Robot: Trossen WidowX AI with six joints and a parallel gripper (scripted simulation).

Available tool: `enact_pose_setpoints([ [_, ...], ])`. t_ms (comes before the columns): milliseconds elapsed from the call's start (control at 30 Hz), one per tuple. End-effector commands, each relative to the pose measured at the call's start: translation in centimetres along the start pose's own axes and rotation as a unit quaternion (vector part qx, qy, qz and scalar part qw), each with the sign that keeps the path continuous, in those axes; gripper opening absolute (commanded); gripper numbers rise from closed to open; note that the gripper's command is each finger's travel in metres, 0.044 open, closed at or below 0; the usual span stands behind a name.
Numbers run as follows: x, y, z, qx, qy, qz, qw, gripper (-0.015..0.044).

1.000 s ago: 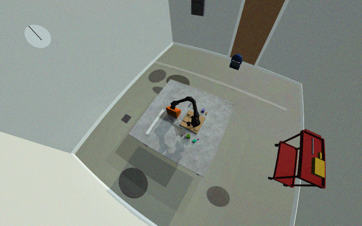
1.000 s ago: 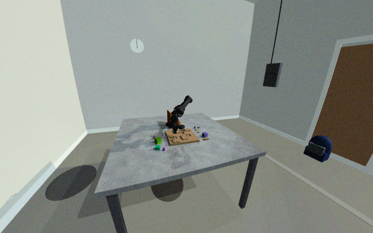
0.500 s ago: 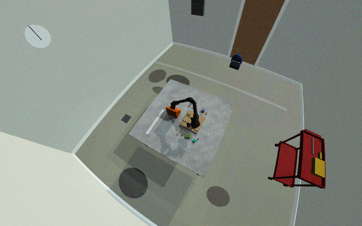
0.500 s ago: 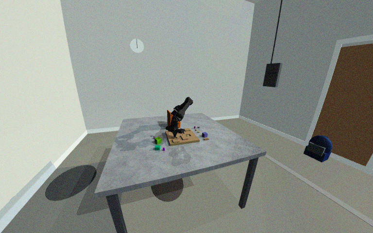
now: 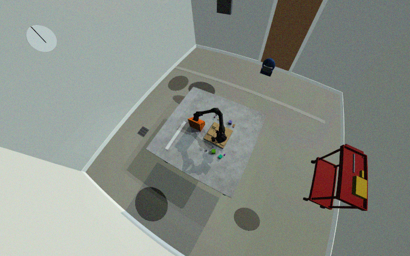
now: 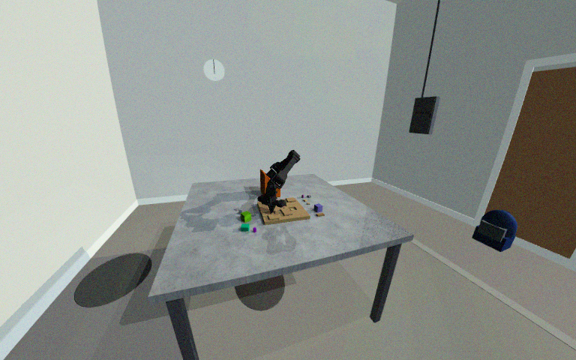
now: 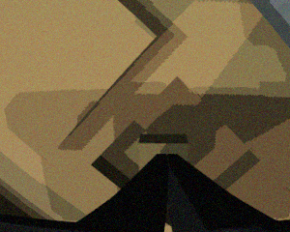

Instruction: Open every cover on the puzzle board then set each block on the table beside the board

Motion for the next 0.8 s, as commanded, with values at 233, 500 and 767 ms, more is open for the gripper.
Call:
enact_pose_setpoints([
  [233,0.3,-0.6,0.1,-0.004,0.001,0.002,1.0,0.0],
  [500,-0.2,-0.6,0.1,-0.254,0.0,0.003,0.967,0.0],
  [767,-0.8,-0.5,0.0,-0.603,-0.001,0.002,0.798,0.0],
])
Point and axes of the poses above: the point midway between the two fingers, 35 mm back from their tips, its own x axis out along the fingers, its own y axis across the jaws, z = x × y, the point moved 3 cm from there along -x, back along the fingers, and after that the axes turned 13 degrees about -x, right-handed, at the moved point
